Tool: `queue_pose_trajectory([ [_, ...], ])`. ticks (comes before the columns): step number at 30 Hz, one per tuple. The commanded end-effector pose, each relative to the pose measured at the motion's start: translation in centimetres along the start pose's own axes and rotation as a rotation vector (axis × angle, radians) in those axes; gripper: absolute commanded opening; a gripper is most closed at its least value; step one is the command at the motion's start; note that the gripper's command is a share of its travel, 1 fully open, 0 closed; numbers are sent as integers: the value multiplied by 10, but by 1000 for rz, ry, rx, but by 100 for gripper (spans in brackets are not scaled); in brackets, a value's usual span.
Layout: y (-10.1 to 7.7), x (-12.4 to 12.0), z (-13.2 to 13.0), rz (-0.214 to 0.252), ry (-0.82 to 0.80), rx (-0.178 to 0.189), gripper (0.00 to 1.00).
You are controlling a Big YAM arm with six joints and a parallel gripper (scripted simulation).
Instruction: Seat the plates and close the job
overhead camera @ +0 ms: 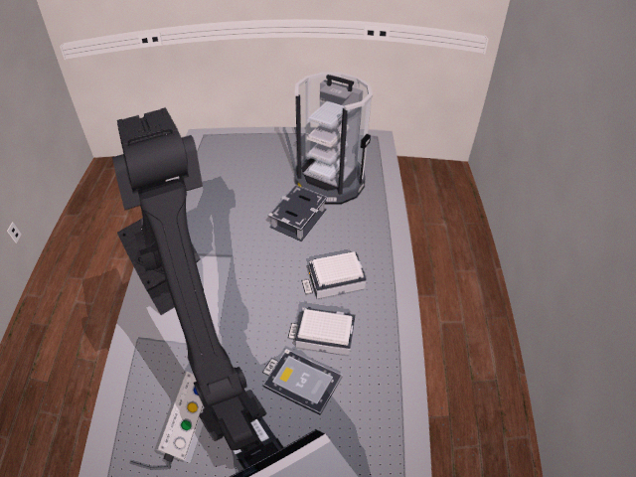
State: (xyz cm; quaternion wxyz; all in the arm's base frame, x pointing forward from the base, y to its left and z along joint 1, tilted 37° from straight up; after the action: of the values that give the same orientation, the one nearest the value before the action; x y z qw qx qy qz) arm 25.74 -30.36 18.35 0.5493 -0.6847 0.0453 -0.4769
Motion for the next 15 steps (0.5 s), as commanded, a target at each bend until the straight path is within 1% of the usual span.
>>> queue_pose_trajectory([
  [1, -9, 2, -3, -9, -1, -4, 84],
  [4, -10, 3, -3, -11, -1, -4, 84],
  [5, -3, 0, -4, 10, 2, -3, 84],
  [10, -11, 2, -3, -9, -1, -4, 84],
  [15, -10, 0, -4, -1, 1, -4, 84],
])
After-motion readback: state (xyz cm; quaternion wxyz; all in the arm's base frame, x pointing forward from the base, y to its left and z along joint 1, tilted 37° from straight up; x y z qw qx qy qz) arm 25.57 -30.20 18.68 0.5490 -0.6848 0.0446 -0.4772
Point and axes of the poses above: the point where the finger pads meet when closed, its own y axis out along the fingers, its own z axis across the jaws, x = y × z, the point moved 7 cm from there along -y, back along the fingers, and after that the axes turned 1 degree about y, right-handed, at the moved point
